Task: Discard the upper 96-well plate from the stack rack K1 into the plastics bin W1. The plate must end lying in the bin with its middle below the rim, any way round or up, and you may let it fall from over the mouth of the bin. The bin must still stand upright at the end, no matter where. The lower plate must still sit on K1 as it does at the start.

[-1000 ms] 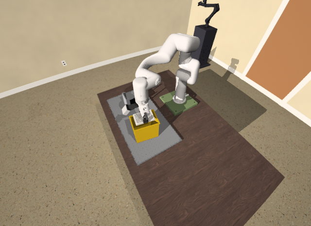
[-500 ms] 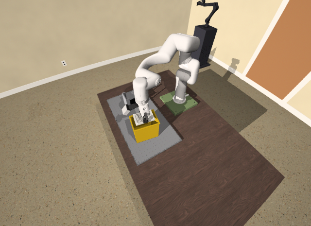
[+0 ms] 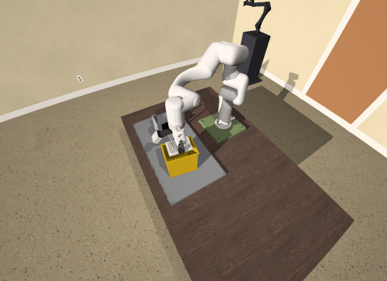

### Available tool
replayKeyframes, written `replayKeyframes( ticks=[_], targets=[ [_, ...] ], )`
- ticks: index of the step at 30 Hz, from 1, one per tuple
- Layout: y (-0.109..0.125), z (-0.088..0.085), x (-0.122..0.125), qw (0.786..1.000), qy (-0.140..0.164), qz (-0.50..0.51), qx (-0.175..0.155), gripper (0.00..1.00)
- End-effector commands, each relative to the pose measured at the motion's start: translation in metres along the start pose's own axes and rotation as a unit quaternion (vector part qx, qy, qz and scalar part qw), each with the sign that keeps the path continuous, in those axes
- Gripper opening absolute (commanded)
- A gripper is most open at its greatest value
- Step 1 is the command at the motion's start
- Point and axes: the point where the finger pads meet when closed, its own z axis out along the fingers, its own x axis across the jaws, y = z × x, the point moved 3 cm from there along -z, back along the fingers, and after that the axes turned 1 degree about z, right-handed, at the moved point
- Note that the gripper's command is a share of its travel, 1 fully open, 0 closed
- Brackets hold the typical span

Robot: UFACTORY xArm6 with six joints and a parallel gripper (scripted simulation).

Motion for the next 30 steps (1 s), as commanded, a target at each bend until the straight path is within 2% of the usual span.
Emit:
replayKeyframes(
  ticks=[1, 30],
  targets=[
    [-0.0009, -0.0014, -0.0005, 1.0, -0.001, 0.0, 0.002, 0.0],
    [-0.0009, 0.0031, -0.0005, 1.0, -0.001, 0.0, 0.002, 0.0]
  ],
)
